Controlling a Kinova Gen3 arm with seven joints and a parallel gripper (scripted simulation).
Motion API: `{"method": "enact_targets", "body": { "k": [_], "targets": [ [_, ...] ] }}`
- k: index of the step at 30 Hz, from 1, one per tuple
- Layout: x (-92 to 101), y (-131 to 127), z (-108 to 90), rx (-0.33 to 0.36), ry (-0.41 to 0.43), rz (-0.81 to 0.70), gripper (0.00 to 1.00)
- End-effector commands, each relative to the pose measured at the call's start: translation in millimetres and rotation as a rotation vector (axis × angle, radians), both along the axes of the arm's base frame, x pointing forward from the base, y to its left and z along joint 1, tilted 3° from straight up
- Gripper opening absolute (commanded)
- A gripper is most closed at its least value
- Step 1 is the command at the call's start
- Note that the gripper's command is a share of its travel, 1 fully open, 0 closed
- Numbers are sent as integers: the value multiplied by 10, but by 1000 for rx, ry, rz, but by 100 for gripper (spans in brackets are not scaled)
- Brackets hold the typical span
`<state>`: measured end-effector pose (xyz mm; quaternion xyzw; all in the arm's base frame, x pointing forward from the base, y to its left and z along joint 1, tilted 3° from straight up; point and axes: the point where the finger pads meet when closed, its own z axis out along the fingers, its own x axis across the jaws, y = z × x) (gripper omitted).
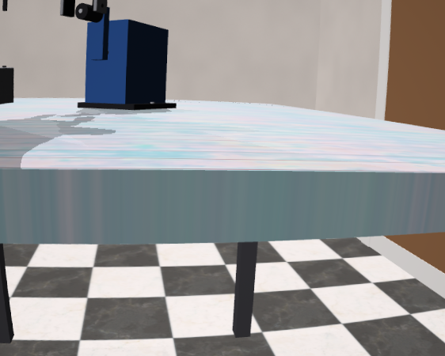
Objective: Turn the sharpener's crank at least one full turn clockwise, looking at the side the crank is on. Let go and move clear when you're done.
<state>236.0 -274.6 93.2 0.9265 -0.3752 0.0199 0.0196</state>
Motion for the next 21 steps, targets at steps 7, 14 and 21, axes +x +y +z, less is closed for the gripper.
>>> {"method": "enact_targets", "body": {
  "k": [7, 14, 21],
  "targets": [
    [-21, -6, -75, 2, 5, -4, 97],
    [-20, -8, -115, 2, 5, -4, 97],
    [-20, -8, -127, 2, 5, -4, 97]
  ]
}}
